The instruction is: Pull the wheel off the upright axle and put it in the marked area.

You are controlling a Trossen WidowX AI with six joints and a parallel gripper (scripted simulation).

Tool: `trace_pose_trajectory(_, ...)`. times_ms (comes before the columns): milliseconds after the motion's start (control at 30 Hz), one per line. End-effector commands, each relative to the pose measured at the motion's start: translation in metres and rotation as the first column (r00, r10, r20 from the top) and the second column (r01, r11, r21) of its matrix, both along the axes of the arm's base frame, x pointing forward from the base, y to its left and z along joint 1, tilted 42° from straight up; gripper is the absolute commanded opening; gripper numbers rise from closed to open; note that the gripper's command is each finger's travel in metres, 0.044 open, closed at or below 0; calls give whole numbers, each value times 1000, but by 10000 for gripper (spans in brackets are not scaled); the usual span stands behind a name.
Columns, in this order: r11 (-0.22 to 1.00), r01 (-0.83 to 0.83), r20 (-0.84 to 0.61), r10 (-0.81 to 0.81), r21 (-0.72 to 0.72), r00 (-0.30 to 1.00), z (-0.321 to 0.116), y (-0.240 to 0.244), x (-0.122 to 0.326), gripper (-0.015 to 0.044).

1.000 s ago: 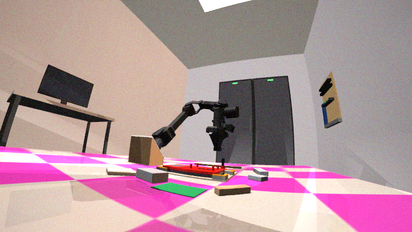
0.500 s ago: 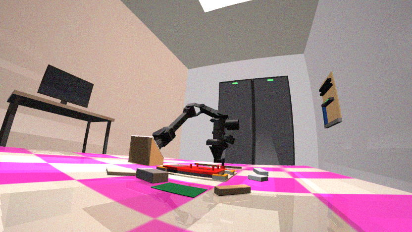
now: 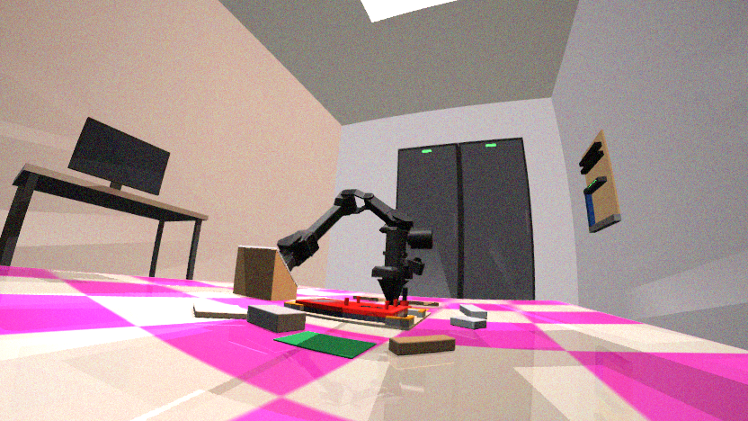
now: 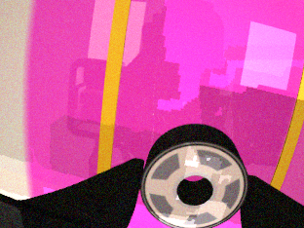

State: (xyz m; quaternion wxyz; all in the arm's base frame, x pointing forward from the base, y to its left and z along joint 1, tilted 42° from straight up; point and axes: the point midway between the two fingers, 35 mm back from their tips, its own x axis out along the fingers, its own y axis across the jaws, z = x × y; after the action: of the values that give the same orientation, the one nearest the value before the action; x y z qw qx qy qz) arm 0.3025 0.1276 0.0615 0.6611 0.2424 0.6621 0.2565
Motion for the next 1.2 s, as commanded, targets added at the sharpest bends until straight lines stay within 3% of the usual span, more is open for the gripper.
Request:
trace_pose_trajectory(0,1000,-2,1,2,0,1000,0,0,0,210)
trace_pose_trajectory(133,1000,-1,0,1,-1,1000,6,-5,1,300)
trace_pose_trajectory(433,1000,7,-7,-7,2,1000,45,-40,1,300)
trace_pose_trajectory(633,1000,12,-15,-12,-11,1000,47,-86,-49,440)
trace_pose_trajectory(767,1000,7,-15,-7,-3,1000,52,-103,-79,440)
trace_pose_trajectory(1167,1000,7,-15,-7,-3,1000,52,-103,-79,440)
